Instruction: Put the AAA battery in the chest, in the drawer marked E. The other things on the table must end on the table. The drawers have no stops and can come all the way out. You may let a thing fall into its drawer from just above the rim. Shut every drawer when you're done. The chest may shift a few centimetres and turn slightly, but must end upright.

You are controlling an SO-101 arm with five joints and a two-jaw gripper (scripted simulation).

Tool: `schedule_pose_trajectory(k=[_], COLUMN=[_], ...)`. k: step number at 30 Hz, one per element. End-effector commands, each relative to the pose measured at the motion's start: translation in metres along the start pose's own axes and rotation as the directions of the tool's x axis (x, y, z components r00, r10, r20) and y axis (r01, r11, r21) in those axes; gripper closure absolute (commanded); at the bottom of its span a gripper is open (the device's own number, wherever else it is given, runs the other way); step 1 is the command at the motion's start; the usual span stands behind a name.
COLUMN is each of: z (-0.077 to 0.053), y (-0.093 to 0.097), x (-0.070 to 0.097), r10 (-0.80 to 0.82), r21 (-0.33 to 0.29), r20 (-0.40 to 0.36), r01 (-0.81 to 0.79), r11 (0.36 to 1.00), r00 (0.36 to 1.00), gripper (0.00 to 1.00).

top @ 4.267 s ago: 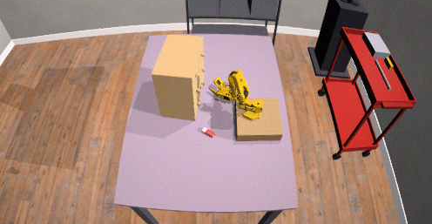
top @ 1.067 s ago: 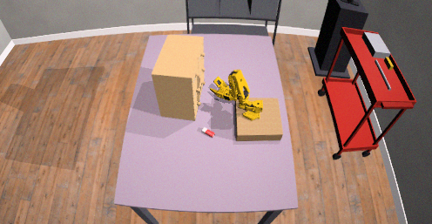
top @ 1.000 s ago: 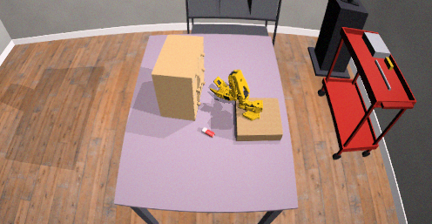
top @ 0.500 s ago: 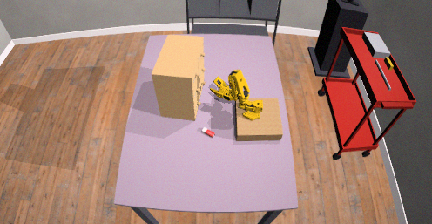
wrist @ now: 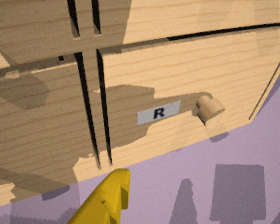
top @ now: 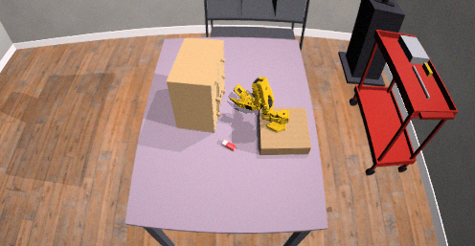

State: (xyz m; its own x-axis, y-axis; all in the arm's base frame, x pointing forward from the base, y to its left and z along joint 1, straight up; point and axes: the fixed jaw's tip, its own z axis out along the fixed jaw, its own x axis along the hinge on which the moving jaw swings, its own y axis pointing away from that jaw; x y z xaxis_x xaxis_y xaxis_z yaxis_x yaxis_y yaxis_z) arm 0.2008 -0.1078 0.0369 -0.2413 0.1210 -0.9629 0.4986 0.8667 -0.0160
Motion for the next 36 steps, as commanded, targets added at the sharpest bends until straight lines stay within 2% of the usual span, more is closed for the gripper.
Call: schedule_pose_trajectory(k=[1,16,24,26,36], z=[0.0,-0.004,-0.011,-0.011,-0.025], y=[0.011,0.04,0.058,0.058,0.077], x=[-0.002,-0.008,-0.011,-0.011,-0.013], r10=[-0.008,-0.059,-0.097,-0.097,-0.152], r21=[-0.046,-0.17,-0.246,-0.246,-0.338], r20=[-0.029,-0.088,-0.121,-0.121,-0.155], r01=[0.007,0.043,0.065,0.065,0.092], r11=[0.999,0.984,0.967,0.967,0.937], r00=[1.0,0.994,0.988,0.988,0.976], gripper=[0.5,0.5,0.5,0.5,0.5])
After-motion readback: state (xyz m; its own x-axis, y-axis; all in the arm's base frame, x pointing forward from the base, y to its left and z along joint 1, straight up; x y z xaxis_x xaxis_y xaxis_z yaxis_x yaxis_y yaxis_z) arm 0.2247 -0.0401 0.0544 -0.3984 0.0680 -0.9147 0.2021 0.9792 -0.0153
